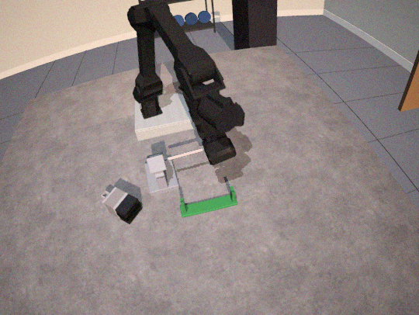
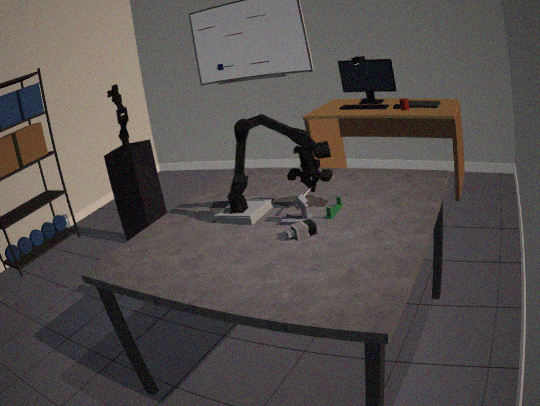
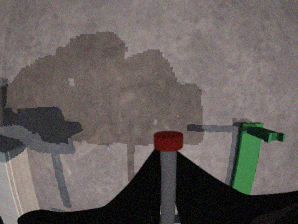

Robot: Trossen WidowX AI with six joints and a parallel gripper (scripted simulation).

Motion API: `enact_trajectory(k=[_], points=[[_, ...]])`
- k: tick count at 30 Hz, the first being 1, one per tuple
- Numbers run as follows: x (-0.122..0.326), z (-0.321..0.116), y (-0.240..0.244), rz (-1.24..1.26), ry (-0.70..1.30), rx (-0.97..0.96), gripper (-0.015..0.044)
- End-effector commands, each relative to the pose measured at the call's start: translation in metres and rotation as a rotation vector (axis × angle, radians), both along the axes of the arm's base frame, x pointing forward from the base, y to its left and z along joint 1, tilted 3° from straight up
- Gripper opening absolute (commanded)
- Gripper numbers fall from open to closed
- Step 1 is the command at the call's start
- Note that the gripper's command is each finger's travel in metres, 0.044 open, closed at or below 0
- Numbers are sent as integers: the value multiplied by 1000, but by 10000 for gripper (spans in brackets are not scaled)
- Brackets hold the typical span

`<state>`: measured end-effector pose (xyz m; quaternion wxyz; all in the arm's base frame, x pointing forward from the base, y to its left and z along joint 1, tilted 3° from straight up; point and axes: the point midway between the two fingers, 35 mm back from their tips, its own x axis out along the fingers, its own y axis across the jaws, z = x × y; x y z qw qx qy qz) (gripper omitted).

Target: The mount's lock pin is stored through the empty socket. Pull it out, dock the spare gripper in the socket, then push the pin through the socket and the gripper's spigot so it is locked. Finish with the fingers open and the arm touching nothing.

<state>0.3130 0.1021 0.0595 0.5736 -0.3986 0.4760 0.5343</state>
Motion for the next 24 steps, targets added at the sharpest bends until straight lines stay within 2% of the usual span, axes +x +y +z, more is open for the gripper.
enact_trajectory(k=[1, 24], points=[[2, 2, 4, -3, -1, -3, 0], [-2, 23, 7, 0, 27, -7, 0]])
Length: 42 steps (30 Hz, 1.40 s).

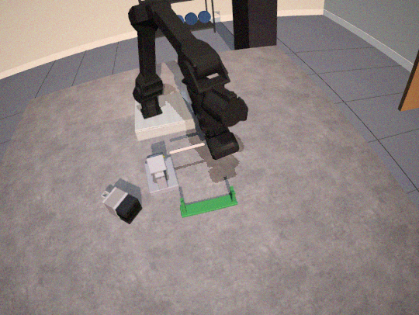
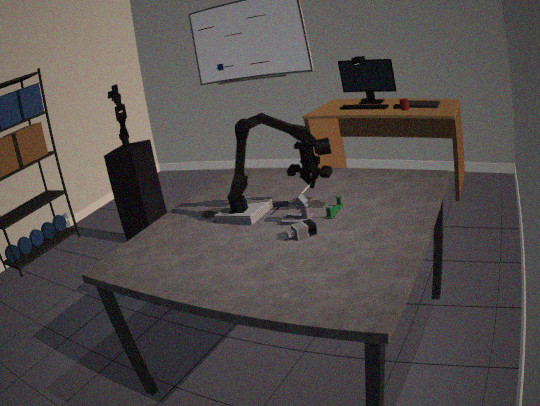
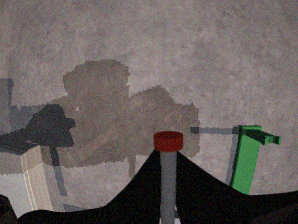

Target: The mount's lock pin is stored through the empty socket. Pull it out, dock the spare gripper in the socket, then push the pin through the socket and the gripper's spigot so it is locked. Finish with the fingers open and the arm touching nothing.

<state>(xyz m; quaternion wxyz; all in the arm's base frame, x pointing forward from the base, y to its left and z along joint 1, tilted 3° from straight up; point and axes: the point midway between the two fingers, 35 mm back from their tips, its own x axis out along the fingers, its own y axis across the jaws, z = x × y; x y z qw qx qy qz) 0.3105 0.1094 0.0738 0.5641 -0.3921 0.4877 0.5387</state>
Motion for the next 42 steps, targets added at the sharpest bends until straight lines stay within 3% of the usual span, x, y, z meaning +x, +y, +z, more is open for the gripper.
enact_trajectory(k=[1, 13, 42], points=[[1, 10, 0, 0, -4, 1, 0], [1, 7, 0, -2, 11, -3, 0], [86, 18, 15, -45, 7, 0, 0]])
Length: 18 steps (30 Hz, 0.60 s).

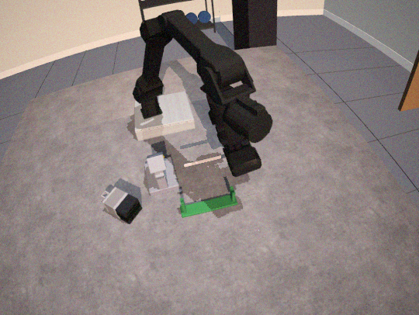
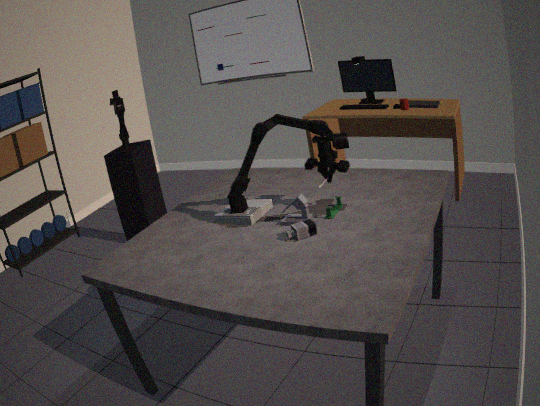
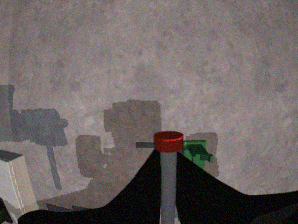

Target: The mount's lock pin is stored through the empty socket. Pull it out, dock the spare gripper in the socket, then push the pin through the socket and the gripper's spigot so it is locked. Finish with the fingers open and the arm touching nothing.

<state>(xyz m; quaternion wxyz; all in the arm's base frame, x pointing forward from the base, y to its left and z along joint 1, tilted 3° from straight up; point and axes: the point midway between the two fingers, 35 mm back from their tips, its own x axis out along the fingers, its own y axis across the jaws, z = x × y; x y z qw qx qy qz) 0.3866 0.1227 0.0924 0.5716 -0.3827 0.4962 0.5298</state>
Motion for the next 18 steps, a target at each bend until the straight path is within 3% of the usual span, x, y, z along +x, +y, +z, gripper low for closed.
enact_trajectory(k=[1, 18], points=[[12, 0, 2, -12, 2, 2, 0], [42, -4, 5, -20, -1, 0, 0]])
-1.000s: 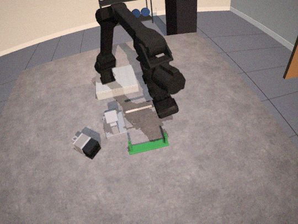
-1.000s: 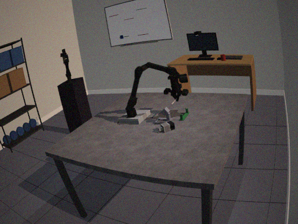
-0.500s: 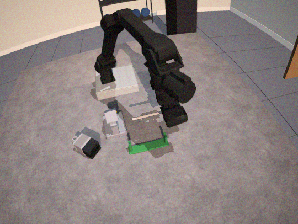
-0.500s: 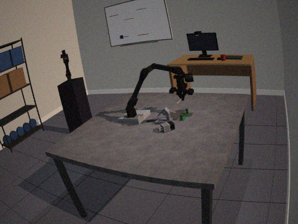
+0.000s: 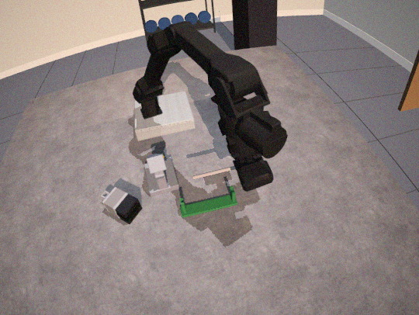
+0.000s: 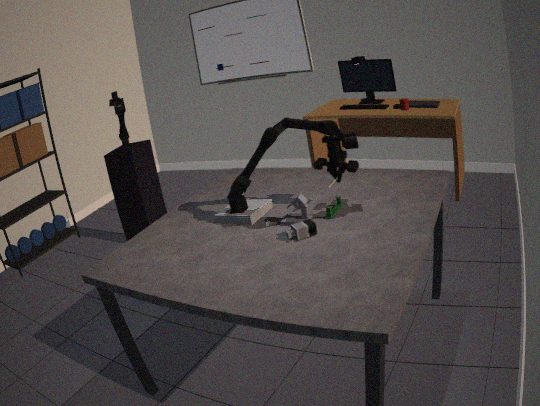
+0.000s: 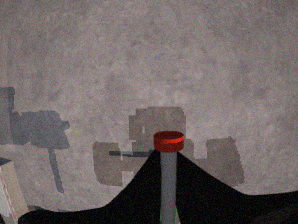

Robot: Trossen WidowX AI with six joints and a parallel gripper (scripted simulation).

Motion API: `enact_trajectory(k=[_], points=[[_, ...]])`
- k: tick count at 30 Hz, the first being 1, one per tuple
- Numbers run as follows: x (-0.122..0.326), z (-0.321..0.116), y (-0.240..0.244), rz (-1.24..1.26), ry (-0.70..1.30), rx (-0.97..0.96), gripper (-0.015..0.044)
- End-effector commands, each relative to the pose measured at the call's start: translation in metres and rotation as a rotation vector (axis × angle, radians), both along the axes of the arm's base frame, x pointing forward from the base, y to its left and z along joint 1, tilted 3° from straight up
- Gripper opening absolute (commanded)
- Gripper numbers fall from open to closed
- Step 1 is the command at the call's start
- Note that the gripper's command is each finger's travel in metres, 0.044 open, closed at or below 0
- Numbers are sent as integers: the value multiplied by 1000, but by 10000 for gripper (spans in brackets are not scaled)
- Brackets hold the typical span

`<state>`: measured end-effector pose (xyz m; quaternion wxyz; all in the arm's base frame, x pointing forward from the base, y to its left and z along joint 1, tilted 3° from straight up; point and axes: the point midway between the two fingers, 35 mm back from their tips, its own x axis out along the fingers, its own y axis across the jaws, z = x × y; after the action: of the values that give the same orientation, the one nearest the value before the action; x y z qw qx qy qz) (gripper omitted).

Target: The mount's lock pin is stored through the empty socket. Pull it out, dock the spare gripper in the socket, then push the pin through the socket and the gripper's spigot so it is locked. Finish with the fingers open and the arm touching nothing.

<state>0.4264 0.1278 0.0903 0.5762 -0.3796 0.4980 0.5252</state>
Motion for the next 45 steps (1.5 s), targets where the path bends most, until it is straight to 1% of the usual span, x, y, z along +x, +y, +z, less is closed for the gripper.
enact_trajectory(k=[1, 45], points=[[3, -3, 0, -6, 1, -1, 0], [3, -67, 3, -4, -8, 2, 0]])
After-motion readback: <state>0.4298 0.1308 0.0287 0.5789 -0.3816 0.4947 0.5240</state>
